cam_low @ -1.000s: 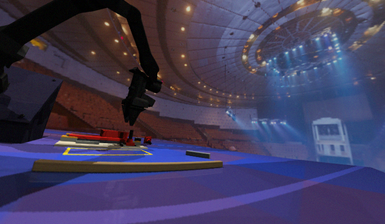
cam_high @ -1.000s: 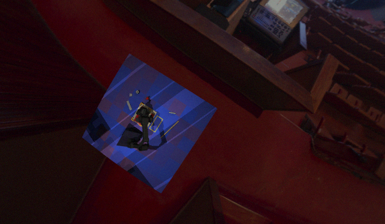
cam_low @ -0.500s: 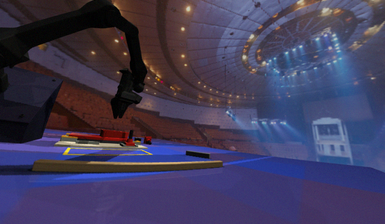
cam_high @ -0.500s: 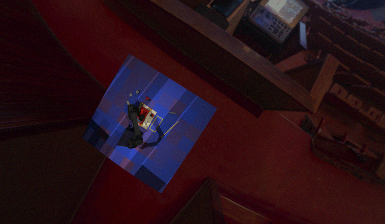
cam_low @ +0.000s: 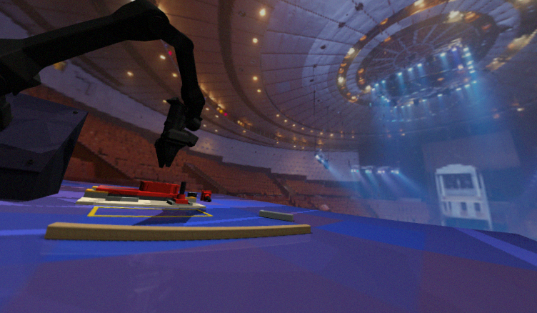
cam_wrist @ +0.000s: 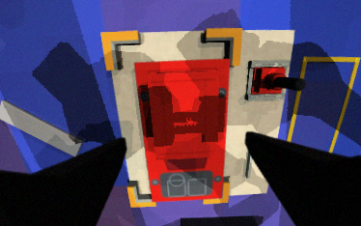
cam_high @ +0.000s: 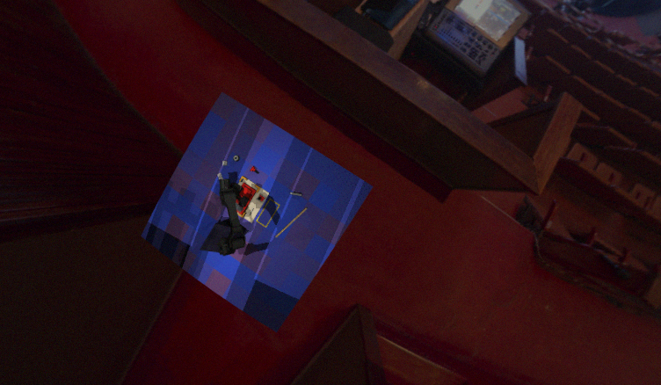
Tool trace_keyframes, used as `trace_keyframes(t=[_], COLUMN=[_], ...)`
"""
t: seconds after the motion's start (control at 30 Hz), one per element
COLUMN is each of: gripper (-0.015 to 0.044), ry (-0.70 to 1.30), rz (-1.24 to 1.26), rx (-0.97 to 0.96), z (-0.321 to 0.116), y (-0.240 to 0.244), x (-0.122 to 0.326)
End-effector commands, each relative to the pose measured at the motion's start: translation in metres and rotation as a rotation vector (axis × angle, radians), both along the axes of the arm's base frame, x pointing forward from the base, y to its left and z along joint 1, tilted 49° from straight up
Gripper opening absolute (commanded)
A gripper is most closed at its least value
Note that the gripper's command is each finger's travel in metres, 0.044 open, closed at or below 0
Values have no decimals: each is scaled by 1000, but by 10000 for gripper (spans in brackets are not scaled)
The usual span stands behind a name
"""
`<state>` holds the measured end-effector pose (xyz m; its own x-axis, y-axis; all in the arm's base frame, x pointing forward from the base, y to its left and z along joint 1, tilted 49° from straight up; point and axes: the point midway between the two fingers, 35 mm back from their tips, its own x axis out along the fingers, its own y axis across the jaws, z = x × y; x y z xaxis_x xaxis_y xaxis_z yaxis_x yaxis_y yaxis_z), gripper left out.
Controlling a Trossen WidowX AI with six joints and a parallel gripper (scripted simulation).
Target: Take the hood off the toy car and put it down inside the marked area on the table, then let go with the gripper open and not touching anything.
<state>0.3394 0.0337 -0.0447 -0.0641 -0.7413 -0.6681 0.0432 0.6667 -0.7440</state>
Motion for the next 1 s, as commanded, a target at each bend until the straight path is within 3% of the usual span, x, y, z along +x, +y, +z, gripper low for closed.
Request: trace_keyframes(t=[0.0,0.97], gripper=[440,440], ry=[5,4], rz=[6,6], rx=[-4,-5], z=[-2,-14], y=[-3,-17], x=[-1,-1])
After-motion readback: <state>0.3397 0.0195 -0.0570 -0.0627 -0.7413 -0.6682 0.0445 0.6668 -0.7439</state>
